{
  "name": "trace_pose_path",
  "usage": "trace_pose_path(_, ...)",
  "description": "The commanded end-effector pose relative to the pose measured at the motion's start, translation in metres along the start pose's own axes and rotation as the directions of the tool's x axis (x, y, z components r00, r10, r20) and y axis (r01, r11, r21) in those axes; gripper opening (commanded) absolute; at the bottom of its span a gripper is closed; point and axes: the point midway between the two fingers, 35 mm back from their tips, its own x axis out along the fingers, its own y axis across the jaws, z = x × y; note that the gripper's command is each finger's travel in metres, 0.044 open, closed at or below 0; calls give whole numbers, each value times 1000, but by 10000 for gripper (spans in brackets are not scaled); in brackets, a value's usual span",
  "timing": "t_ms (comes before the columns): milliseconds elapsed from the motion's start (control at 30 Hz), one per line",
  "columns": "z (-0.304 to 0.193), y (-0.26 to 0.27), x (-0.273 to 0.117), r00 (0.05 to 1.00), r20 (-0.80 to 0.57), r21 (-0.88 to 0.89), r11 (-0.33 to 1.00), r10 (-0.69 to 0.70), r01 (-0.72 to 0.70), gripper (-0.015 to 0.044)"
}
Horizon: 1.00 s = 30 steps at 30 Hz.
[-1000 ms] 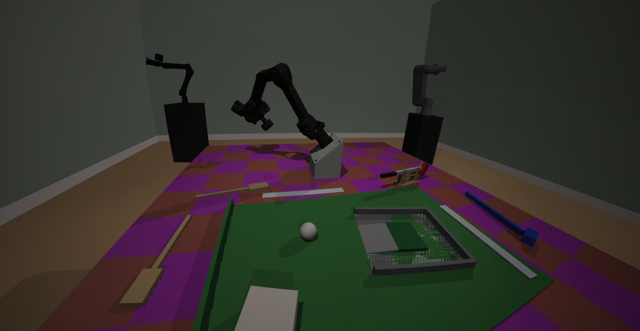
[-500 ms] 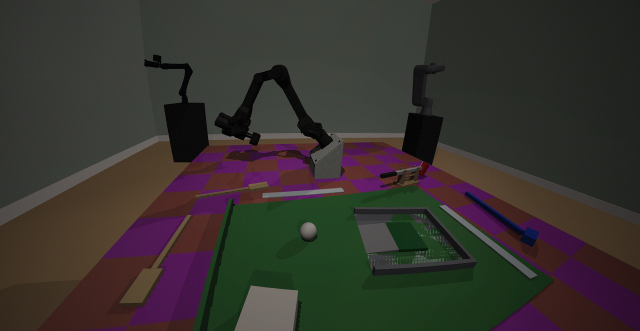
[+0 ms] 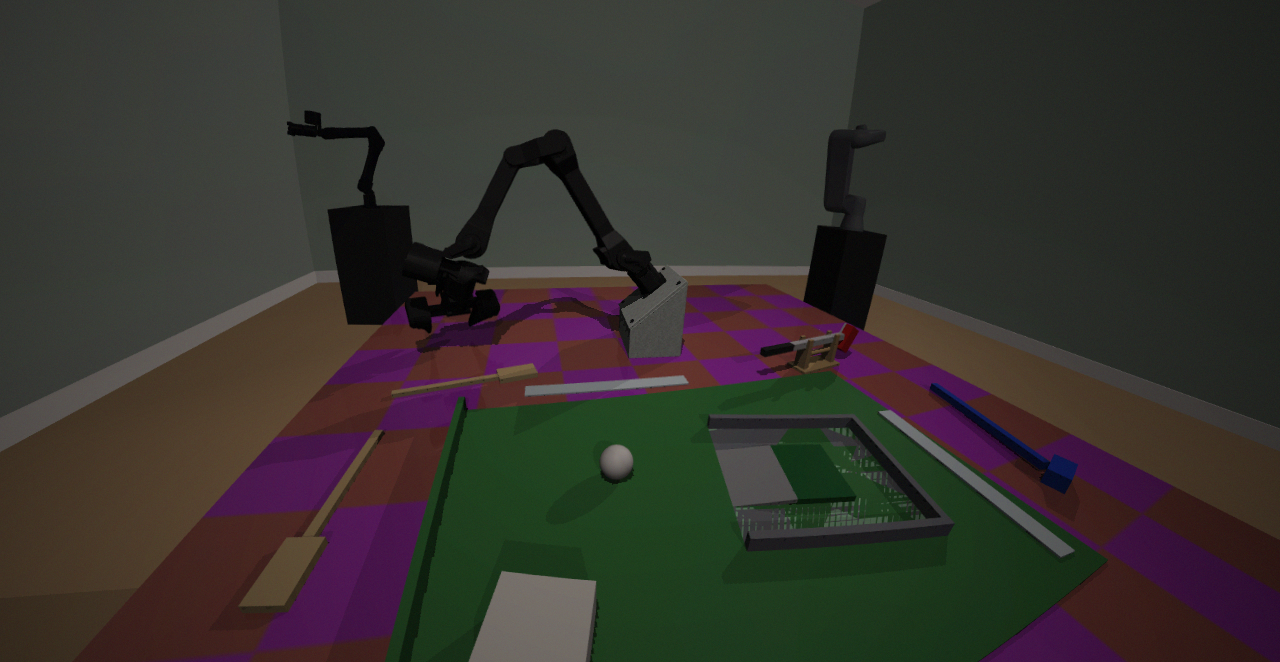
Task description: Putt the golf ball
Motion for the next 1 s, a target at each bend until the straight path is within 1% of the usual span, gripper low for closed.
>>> trace_pose_path(0,-44,24,-23,989,-122,-175,979,84,-104,440)
trace_pose_path(133,-89,45,-58,953,-250,-335,908,171,-250,440)
trace_pose_path(267,-131,60,-98,894,-377,-462,787,243,-408,440)
trace_pose_path(400,-170,69,-144,815,-498,-549,620,296,-561,440)
trace_pose_path(567,-213,69,-206,695,-637,-596,359,334,-718,440)
trace_pose_path(667,-247,49,-238,624,-727,-572,250,288,-782,440)
trace_pose_path(833,-292,18,-278,555,-806,-571,-22,204,-821,440)
trace_pose_path(967,-324,-16,-311,515,-847,-530,-263,131,-806,440)
